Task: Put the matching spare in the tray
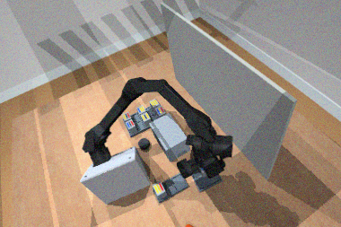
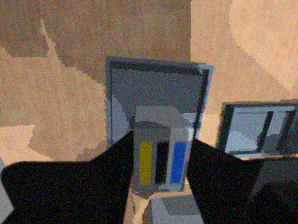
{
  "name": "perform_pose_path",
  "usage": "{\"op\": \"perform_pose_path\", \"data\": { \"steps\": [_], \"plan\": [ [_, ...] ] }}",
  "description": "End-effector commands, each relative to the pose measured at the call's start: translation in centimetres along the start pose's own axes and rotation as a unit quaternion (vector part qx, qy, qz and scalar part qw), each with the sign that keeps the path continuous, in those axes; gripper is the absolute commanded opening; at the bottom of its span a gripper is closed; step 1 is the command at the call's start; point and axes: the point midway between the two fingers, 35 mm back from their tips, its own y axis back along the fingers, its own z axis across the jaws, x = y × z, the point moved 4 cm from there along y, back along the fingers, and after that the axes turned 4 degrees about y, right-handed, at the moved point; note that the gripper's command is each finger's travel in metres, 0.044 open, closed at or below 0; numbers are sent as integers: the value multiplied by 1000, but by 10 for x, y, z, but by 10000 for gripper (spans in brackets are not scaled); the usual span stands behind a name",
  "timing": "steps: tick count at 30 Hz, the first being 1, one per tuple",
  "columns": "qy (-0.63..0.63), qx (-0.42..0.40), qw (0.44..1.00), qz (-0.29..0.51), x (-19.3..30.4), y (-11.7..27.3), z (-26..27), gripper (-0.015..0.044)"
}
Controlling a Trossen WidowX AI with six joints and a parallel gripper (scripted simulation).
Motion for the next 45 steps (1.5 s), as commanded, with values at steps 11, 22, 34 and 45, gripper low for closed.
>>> {"op": "perform_pose_path", "data": {
  "steps": [11, 22, 34, 45],
  "plan": [
    [0, 0, 1000, 1, 1, -7, -1, 79],
    [0, 0, 1000, 1, 1, -7, -1, 368],
    [-3, -1, 1000, 1, 1, 99, -3, 440],
    [-3, -13, 1000, -6, -1, 103, 0, 440]
  ]
}}
